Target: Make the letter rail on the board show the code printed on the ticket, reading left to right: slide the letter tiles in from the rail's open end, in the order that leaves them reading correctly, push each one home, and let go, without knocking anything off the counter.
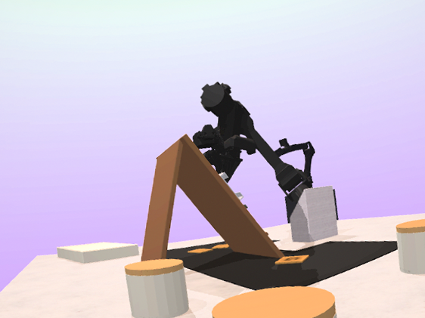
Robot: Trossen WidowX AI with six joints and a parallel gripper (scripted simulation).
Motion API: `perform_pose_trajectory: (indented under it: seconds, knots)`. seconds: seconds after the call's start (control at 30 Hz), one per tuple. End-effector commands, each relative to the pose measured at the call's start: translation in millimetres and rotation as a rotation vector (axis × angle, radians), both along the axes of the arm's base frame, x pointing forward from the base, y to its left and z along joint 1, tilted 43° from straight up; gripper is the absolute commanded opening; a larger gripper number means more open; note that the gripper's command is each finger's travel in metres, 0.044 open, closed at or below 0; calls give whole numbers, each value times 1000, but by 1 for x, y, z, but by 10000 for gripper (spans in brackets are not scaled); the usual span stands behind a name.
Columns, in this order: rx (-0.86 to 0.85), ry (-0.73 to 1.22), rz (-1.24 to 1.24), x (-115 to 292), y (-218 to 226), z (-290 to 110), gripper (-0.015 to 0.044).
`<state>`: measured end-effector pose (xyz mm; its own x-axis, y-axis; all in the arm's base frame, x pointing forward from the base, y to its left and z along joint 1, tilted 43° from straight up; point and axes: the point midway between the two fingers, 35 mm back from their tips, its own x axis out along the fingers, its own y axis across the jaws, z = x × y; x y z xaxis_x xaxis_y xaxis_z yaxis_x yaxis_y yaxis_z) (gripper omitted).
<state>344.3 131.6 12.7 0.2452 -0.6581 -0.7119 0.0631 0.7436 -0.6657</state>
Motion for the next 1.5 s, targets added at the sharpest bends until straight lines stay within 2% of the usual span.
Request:
perform_pose_trajectory:
  seconds: [0.0,1.47]
  knots:
    - [-4,1,2,-1,-1,2,0]
    - [-5,2,2,-1,-13,11,0]
